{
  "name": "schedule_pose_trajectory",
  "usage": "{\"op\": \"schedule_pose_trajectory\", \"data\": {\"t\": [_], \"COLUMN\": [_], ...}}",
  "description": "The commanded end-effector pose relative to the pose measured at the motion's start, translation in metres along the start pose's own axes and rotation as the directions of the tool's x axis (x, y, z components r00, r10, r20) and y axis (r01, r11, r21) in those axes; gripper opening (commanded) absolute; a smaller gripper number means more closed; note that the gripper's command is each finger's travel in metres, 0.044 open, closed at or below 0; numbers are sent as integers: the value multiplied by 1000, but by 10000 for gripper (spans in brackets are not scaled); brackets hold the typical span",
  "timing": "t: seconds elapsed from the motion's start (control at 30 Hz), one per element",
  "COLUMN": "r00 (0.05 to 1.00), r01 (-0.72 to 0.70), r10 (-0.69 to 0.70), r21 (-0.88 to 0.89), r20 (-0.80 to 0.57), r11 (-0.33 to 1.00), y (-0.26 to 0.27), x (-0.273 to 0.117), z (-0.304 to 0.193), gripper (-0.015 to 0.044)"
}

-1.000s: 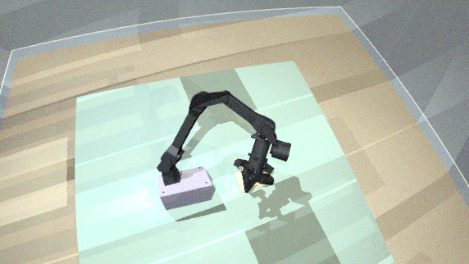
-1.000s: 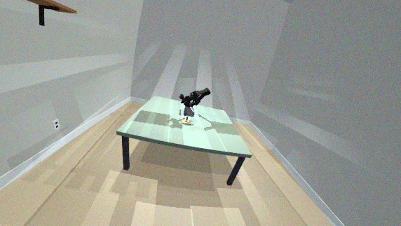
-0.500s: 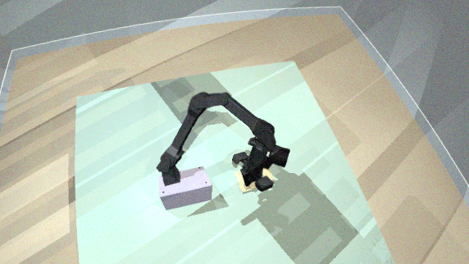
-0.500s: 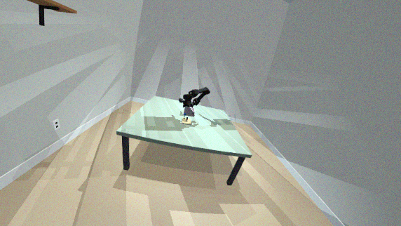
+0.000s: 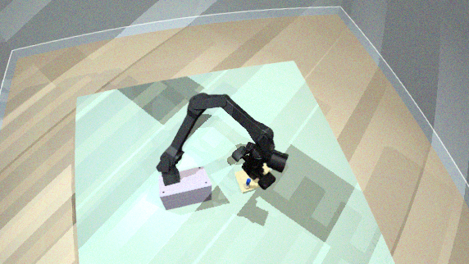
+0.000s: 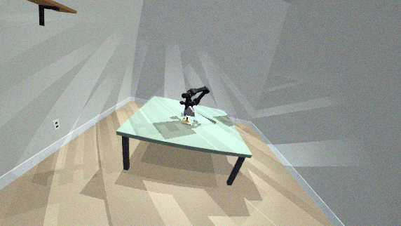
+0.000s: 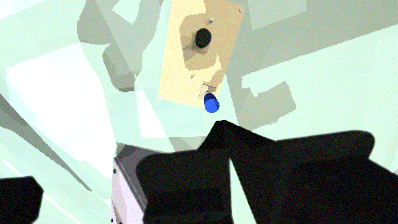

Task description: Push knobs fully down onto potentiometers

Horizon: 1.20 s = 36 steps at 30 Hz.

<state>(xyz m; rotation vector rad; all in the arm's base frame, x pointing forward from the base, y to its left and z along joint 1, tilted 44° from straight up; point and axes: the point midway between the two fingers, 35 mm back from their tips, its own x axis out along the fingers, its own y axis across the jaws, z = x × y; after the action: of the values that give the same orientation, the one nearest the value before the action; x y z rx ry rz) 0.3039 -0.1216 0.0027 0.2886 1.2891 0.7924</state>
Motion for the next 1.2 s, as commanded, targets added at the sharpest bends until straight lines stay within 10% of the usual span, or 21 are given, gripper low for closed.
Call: {"op": "schedule_pose_trajectory", "data": {"t": [0.0,1.17], "r00": [1000,1000], "r01": [-13,-14], "r10": [13,14], "r21": [-9,-9], "r20": [23,24], "r11": [1000,1000], "y": [1,2], "x": [1,41], "z": [0,1], "gripper": [0,0]}}
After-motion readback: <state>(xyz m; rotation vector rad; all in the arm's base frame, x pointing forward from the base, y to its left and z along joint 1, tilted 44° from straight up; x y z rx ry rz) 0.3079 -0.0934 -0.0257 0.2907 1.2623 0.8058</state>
